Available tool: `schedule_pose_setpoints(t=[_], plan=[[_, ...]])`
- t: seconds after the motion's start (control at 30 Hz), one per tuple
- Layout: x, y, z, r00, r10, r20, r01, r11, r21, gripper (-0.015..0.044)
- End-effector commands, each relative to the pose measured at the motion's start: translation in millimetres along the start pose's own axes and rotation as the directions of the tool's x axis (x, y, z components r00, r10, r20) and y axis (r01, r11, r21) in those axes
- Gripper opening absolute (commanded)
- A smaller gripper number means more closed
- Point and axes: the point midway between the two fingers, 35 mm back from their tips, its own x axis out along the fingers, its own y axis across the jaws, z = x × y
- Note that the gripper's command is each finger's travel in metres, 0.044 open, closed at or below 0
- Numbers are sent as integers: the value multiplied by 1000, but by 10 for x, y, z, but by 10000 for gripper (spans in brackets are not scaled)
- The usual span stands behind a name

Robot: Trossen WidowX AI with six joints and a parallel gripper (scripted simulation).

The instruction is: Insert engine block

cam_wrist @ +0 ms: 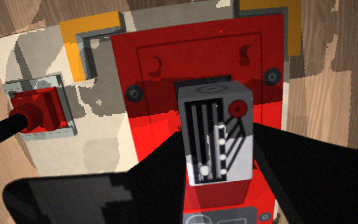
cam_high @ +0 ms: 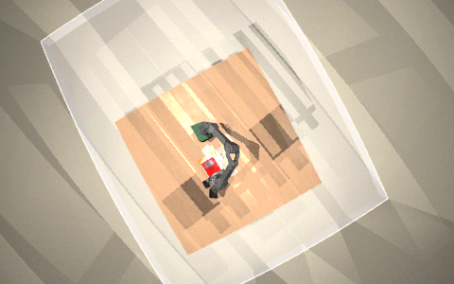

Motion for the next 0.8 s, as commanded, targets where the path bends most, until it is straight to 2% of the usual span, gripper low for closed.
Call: schedule_pose_setpoints(t=[0.0,0.77], plan=[[15,3,0,1000,3,1,-3,1000,3,158],[67,4,0,1000,3,1,-3,1000,3,158]])
